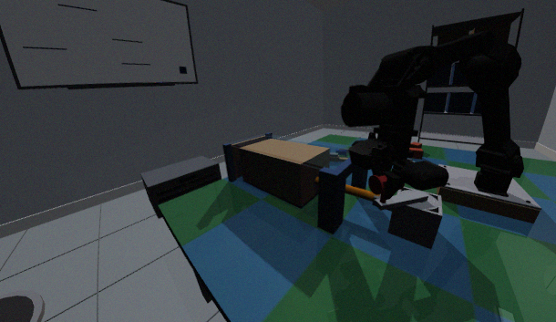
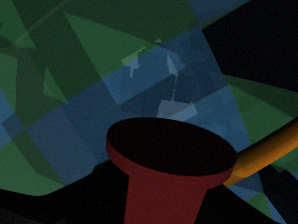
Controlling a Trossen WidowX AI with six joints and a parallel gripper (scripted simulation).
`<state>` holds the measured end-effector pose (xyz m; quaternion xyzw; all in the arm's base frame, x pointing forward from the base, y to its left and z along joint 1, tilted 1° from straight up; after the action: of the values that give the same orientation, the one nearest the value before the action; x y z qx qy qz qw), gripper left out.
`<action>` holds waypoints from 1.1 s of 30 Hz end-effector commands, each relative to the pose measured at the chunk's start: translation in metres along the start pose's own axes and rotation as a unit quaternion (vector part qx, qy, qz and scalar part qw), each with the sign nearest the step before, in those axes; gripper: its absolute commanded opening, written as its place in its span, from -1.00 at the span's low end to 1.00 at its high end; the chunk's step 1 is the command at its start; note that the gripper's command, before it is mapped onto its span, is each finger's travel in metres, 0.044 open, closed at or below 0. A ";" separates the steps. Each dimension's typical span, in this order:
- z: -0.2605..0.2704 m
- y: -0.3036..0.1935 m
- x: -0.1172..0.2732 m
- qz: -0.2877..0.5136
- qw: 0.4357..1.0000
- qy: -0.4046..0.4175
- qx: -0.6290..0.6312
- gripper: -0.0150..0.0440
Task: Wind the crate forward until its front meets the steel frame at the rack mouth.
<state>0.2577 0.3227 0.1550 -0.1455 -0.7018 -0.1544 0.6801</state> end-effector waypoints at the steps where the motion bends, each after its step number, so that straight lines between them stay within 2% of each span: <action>1: 0.022 0.002 -0.001 0.002 1.000 0.017 0.013 -0.49; 33: 0.064 -0.004 0.000 0.002 1.000 0.018 0.013 -0.49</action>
<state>0.2137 0.3434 0.1561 -0.1358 -0.6998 -0.1570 0.6836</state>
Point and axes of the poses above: the point midway between the two fingers, 35 mm back from their tips, its own x axis back along the fingers, its own z axis across the jaws, y = z × x, the point moved 5 cm from there along x, back along the fingers, and after that the axes turned 15 degrees about x, right-handed, at the moved point
